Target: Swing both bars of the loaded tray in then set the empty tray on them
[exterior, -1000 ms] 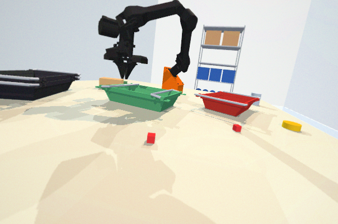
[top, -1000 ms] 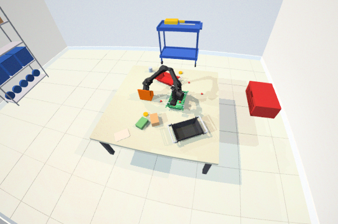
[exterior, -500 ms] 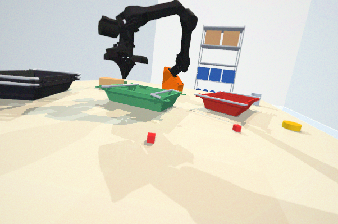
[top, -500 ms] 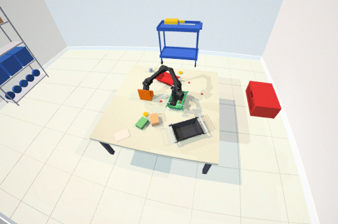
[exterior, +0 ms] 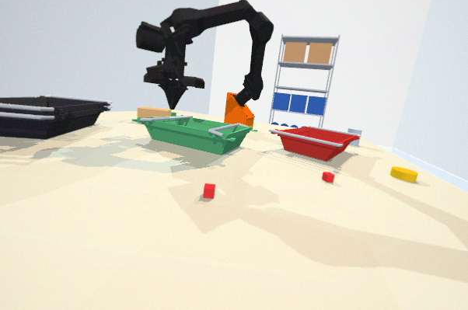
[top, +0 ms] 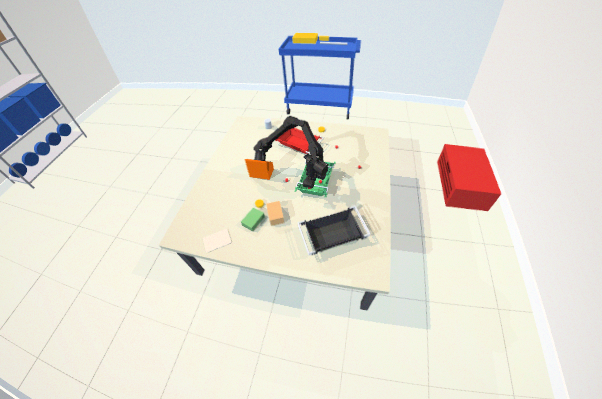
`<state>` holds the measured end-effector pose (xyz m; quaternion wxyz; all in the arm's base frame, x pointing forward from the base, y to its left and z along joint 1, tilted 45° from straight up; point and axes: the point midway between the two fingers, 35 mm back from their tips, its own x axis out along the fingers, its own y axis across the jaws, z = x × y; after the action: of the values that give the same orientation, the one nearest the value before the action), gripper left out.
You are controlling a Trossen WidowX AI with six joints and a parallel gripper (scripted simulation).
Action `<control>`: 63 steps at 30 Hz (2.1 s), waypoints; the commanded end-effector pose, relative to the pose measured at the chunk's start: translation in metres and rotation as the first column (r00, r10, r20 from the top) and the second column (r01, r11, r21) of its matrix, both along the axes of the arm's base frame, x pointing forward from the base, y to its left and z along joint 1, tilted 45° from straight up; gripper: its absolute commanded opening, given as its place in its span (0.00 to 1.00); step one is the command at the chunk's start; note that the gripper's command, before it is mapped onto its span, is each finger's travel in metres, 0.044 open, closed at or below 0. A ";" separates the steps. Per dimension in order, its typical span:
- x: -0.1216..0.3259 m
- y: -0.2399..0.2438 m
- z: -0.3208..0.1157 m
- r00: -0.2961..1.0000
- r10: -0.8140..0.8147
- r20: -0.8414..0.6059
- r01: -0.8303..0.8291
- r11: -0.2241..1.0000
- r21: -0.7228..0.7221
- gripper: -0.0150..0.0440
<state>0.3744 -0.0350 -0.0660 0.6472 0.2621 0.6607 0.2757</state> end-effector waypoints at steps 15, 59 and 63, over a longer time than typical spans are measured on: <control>0.000 0.000 0.000 1.000 0.000 0.000 0.000 1.000 0.000 0.25; 0.012 -0.047 0.107 0.989 0.088 0.120 -0.082 0.995 -0.052 1.00; 0.008 0.008 0.143 0.890 0.339 0.306 -0.313 0.940 -0.133 1.00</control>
<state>0.3848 -0.0704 0.0476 0.6863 0.1709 0.6274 0.3259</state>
